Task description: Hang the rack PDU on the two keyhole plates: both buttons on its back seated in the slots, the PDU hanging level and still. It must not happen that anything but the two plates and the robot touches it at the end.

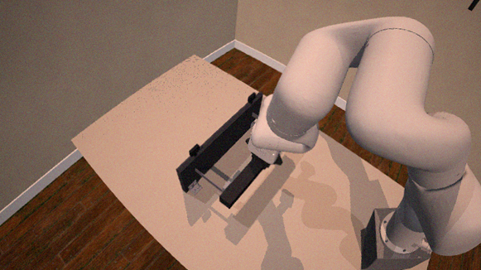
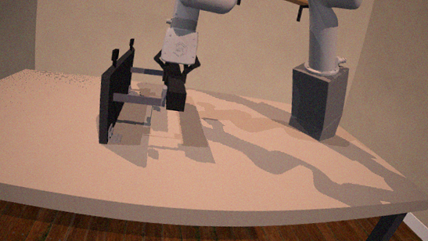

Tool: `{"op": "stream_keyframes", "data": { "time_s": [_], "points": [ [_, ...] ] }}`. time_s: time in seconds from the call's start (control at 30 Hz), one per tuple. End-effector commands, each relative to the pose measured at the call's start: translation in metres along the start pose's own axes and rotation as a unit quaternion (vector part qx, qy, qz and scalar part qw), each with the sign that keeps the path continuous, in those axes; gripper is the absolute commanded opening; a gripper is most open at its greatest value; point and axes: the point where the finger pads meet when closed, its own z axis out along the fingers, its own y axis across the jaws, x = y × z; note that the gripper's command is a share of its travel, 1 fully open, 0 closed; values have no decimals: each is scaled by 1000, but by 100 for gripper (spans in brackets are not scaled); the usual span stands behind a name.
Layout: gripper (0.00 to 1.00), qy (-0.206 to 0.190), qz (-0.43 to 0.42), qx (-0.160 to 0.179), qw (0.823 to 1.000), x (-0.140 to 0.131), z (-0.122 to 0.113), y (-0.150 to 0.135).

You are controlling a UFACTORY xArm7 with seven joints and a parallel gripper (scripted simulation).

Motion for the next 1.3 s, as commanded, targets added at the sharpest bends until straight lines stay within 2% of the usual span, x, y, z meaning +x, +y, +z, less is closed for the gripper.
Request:
{"op": "stream_keyframes", "data": {
  "time_s": [0.0,1.27],
  "points": [
    [0,0,0,2,1000,1,-1,-3],
    [0,0,0,2,1000,1,3,-3]
  ]
}}
